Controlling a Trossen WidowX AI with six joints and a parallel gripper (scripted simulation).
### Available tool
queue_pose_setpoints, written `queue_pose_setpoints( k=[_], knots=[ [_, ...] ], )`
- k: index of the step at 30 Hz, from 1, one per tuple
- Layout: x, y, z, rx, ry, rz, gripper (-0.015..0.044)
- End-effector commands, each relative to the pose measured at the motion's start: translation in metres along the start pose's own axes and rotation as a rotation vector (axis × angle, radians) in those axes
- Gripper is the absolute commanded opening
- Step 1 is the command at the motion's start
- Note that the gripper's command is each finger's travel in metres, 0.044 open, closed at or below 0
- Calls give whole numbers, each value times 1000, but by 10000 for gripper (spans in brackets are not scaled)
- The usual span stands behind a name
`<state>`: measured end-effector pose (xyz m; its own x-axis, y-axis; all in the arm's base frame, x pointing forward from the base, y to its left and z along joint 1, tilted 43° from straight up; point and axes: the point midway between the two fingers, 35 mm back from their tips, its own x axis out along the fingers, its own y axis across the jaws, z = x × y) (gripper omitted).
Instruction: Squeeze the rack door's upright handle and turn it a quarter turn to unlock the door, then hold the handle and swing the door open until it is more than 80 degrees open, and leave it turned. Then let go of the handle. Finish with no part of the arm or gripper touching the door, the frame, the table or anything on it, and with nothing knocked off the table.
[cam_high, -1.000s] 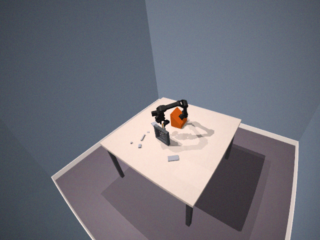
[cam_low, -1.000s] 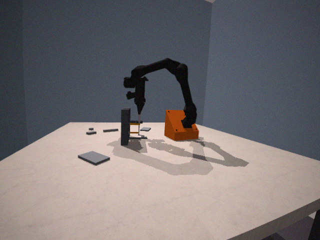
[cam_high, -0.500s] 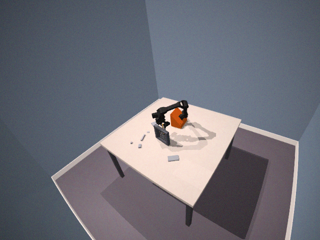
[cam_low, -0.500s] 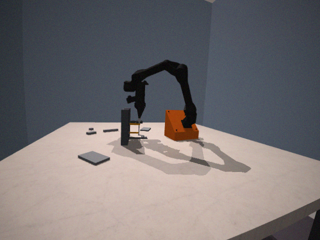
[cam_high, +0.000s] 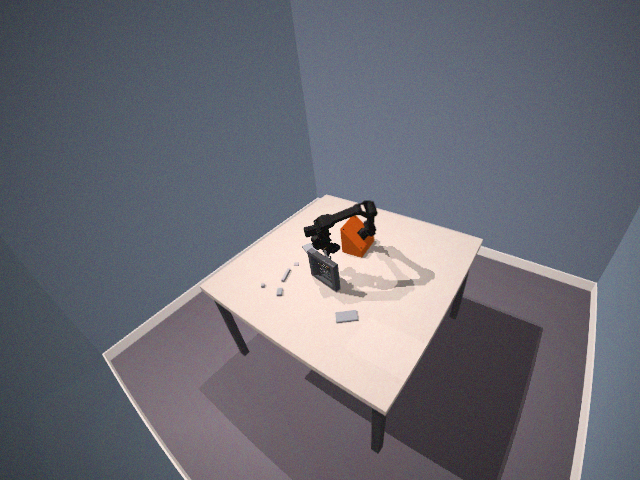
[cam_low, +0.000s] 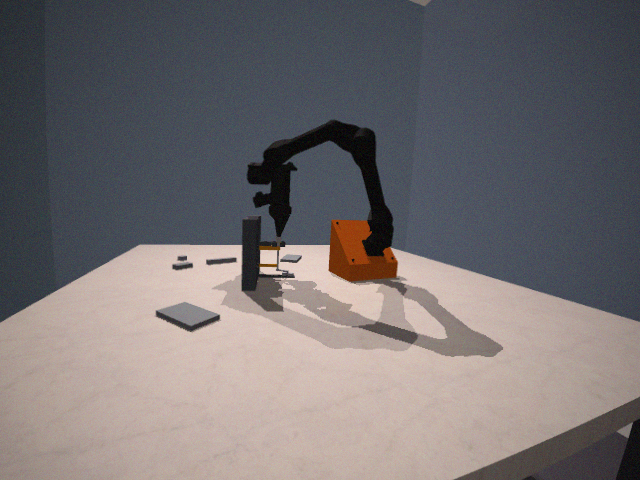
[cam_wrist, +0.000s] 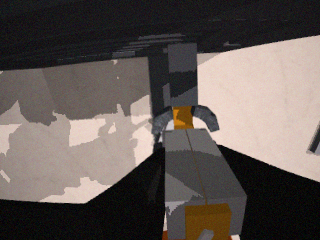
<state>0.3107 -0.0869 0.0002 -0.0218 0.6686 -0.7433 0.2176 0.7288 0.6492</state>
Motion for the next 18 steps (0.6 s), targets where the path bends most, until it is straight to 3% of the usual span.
queue_pose_setpoints(
  k=[1, 9, 18],
  knots=[
    [1, 0, 0, 3, 1, 0, 44],
    [1, 0, 0, 35, 1, 0, 23],
    [1, 0, 0, 470, 1, 0, 23]
  ],
)
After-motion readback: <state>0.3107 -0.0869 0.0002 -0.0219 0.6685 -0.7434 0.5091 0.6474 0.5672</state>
